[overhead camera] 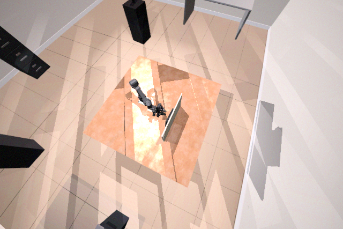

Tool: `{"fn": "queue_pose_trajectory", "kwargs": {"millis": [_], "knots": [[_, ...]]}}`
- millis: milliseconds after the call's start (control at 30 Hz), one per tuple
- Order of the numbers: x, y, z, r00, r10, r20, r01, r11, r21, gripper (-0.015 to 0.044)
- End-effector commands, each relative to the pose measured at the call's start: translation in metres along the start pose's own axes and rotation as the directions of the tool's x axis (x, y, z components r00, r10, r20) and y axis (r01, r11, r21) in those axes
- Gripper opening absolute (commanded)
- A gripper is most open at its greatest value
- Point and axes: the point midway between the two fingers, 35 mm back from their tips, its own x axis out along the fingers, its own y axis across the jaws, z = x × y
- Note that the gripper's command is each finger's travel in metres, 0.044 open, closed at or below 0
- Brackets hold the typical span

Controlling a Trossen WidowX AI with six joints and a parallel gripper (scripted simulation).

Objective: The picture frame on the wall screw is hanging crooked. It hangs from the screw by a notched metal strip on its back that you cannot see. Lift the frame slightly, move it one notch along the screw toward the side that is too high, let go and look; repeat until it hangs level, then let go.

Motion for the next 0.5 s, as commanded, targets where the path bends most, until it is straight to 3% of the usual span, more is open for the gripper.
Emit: {"fn": "queue_pose_trajectory", "kwargs": {"millis": [0, 467], "knots": [[0.0039, 0.0003, 0.0018, 1.0, 0.002, 0.009, -0.002, 1.0, 0.002, 0.026], [0.0089, 0.0007, 0.0022, 1.0, 0.002, 0.009, -0.002, 1.0, 0.002, 0.026]]}}
